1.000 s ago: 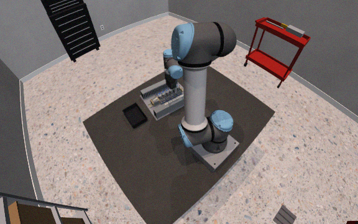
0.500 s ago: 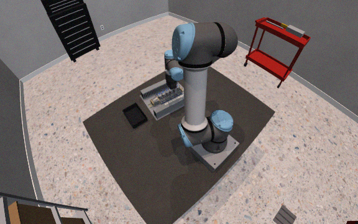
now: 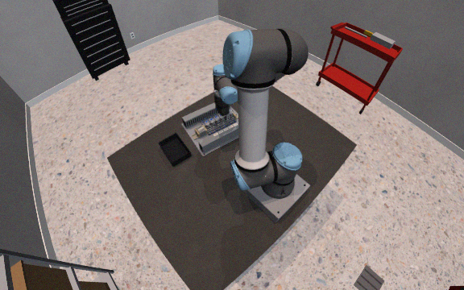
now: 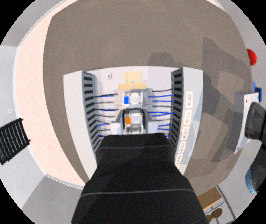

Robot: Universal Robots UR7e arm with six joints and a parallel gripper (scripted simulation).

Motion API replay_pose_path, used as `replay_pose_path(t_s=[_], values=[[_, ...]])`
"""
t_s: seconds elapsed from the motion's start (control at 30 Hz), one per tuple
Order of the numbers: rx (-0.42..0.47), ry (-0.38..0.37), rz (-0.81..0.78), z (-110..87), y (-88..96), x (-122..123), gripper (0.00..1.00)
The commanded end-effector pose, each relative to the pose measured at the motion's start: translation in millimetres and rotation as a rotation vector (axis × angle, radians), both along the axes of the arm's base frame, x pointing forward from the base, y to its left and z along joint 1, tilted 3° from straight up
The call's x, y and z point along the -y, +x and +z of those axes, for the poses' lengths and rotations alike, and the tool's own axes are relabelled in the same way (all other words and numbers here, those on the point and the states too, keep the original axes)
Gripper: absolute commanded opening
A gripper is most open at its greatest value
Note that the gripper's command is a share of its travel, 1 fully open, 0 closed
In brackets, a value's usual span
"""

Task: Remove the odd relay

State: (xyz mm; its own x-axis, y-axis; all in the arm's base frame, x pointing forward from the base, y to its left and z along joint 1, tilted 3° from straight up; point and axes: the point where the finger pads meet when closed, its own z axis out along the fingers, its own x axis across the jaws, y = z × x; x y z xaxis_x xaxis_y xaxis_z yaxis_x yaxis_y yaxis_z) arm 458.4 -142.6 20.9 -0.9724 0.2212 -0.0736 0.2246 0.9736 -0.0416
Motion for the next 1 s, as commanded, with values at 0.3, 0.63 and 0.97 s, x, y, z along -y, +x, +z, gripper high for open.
replay_pose_path(t_s=[0.3, 0.63, 0.97], values=[[0.003, -0.003, 0.001, 0.0, -0.1, -0.1, 0.0], [0.007, -0.004, 0.001, 0.1, -0.2, -0.1, 0.0], [0.013, -0.006, 0.002, 0.1, -0.3, -0.2, 0.0]])
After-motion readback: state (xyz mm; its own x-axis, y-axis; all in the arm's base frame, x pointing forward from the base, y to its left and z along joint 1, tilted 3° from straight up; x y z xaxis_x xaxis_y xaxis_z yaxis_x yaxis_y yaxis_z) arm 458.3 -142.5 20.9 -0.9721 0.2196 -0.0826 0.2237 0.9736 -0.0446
